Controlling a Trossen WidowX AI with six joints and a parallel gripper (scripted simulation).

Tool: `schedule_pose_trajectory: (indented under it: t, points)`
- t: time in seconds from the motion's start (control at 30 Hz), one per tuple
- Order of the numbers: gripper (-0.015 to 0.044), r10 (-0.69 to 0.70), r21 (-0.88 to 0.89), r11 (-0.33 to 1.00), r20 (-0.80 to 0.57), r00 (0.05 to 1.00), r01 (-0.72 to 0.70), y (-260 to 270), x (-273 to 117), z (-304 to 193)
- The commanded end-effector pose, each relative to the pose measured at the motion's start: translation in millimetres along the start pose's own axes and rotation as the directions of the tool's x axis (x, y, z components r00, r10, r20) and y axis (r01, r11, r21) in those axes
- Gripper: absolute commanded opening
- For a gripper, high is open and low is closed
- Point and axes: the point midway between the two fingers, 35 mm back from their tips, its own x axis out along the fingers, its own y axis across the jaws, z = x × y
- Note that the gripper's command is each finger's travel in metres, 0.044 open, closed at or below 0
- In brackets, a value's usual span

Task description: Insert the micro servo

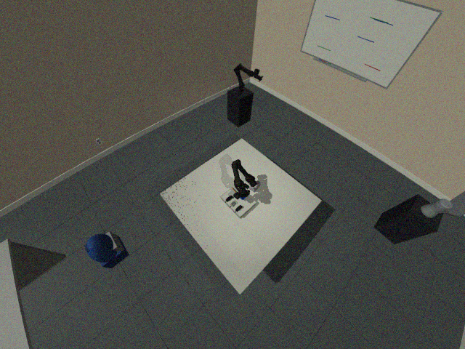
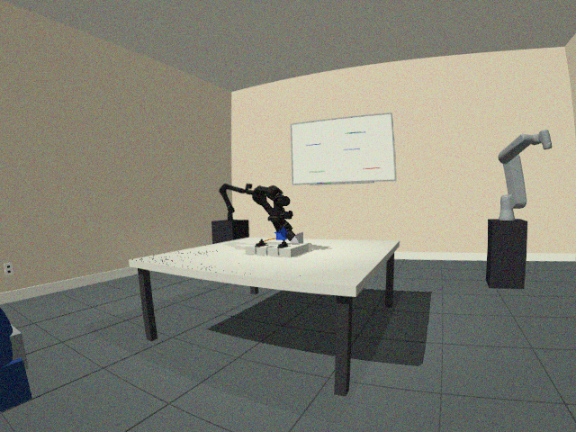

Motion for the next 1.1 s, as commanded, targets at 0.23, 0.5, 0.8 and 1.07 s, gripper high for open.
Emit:
schedule_pose_trajectory:
  t: [0.23, 0.5, 0.8, 1.07]
  points:
    - [0.0000, -0.004, -0.393, 0.920, 0.005, 1.000, 0.005, -0.2, -1.3, 1.3]
    - [0.0000, -0.004, -0.629, 0.777, 0.005, 1.000, 0.006, -0.2, -1.4, 1.3]
    - [0.0000, -0.004, -0.837, 0.547, 0.005, 1.000, 0.006, -0.2, -1.3, 1.3]
    - [0.0000, -0.004, -0.955, 0.297, 0.005, 1.000, 0.006, -0.2, -1.3, 1.3]
